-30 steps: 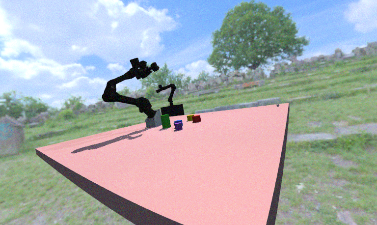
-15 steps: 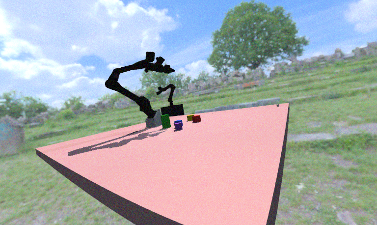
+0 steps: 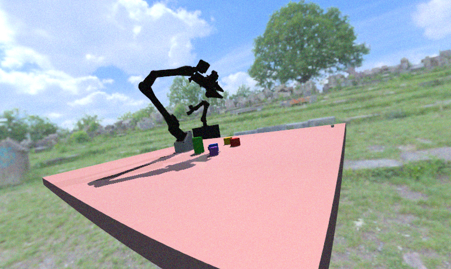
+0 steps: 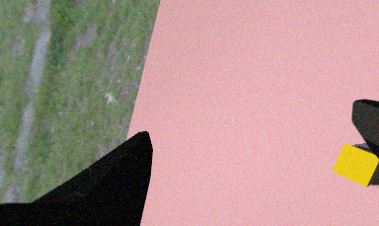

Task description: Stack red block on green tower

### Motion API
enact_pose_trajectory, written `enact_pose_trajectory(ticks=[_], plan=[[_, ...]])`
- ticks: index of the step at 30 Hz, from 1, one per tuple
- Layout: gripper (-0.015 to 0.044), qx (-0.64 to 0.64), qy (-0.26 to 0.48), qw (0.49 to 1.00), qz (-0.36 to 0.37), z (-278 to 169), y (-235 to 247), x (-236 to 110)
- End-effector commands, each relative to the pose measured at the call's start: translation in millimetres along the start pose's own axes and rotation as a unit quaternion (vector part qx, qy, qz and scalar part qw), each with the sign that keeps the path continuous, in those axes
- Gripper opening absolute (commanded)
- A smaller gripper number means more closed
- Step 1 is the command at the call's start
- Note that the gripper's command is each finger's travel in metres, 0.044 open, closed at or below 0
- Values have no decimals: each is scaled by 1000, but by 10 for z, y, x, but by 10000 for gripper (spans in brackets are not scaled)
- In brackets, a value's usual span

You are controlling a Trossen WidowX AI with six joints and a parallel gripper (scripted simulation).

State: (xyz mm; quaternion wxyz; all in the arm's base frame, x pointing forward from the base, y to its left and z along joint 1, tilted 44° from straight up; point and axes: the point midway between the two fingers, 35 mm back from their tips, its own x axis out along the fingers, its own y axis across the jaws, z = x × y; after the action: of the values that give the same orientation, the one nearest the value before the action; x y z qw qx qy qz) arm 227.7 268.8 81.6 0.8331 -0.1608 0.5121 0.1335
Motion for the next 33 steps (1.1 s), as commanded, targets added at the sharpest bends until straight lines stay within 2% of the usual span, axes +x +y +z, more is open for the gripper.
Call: enact_pose_trajectory(ticks=[1,14,21,33], plan=[[440,79,41,993,-77,74,-371,253],[440,257,144,910,-291,23,-1463,801],[440,310,177,856,-372,-46,-1870,1029],[440,320,183,844,-389,-103,-2014,1105]])
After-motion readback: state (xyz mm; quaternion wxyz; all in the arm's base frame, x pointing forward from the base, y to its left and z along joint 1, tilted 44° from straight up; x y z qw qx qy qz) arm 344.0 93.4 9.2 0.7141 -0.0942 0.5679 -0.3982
